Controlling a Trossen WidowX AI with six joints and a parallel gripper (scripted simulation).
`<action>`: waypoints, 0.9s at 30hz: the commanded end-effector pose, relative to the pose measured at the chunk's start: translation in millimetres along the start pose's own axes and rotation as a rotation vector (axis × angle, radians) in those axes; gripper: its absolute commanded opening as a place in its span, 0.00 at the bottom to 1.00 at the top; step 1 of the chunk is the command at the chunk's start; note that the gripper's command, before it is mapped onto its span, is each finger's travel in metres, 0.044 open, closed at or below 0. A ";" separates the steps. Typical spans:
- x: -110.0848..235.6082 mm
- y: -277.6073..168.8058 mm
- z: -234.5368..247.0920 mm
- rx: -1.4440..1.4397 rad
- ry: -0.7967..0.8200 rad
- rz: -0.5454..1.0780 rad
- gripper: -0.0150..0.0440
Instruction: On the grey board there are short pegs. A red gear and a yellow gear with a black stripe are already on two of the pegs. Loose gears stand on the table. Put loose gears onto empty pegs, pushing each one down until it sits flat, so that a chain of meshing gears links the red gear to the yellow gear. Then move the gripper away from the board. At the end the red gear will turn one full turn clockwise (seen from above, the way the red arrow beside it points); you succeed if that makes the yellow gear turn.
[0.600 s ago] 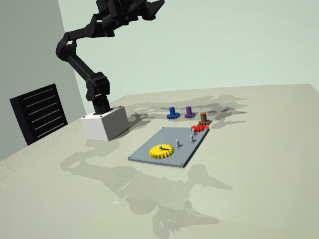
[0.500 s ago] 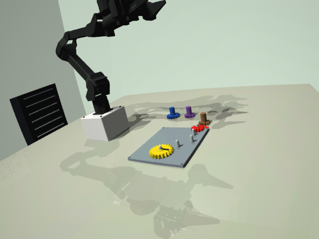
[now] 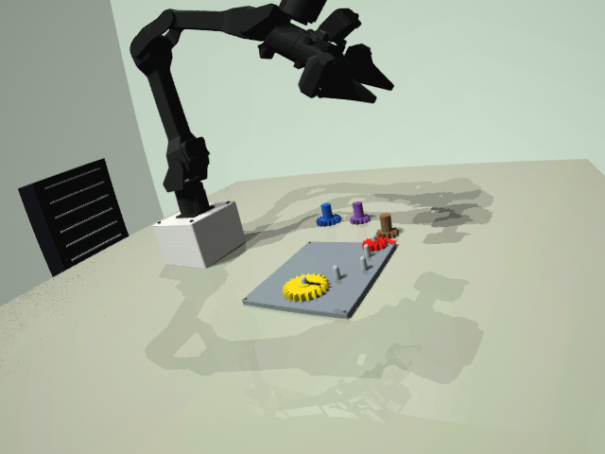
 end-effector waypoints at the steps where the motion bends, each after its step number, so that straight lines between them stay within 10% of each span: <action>1: -37.6 -30.5 14.4 -0.027 -0.003 0.234 1.00; 12: -100.4 -133.6 33.7 -0.056 -0.098 0.840 1.00; 27: -108.9 -149.9 35.2 -0.056 -0.101 0.850 1.00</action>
Point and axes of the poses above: the point midway between the two fingers, 35 mm back from their tips, its own x axis back along the fingers, its own z axis across the jaws, y = z × x, the point moved 1 cm from there along x, back along the fingers, and after that the axes turned 6 degrees about x, right-handed, at the moved point
